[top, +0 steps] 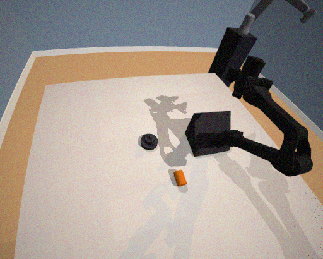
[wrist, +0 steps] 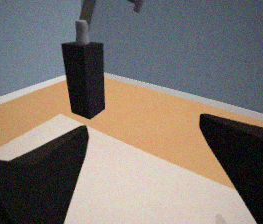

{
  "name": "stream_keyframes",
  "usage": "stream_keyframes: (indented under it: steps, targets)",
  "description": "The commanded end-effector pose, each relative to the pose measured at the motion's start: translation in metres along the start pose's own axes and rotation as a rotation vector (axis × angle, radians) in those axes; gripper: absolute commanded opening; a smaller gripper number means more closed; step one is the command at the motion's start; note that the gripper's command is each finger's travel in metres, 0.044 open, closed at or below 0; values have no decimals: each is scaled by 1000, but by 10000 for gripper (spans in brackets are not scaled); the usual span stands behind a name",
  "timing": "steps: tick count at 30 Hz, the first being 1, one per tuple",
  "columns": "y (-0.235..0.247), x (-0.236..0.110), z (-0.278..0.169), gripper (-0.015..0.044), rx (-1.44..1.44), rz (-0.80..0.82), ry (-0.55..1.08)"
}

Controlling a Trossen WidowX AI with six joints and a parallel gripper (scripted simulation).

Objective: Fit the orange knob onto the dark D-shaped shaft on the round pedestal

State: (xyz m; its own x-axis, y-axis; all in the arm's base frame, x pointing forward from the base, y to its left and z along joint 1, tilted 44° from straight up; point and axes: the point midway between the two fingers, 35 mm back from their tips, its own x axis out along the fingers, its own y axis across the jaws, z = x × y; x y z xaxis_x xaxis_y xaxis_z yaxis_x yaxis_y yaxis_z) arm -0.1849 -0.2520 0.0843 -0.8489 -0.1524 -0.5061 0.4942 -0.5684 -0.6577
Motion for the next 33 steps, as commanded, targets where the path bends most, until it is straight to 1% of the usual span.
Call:
stream_keyframes:
  steps: [1, 2, 5, 10, 15, 19, 23, 26, 30, 33]
  targets:
    - [1, -1, 1, 426, 1, 5, -2]
    - [5, -4, 2, 440, 6, 21, -8]
    - [29, -24, 13, 440, 33, 131, -39]
    - [83, -85, 26, 440, 75, 400, -55]
    - [128, -173, 13, 440, 62, 693, 50]
    - [141, -249, -18, 440, 19, 869, 205]
    - [130, -319, -62, 440, -50, 967, 400]
    - [106, -364, -99, 440, -114, 981, 557]
    - [56, -411, -148, 440, -210, 916, 758]
    - [11, -433, -179, 440, -278, 813, 878]
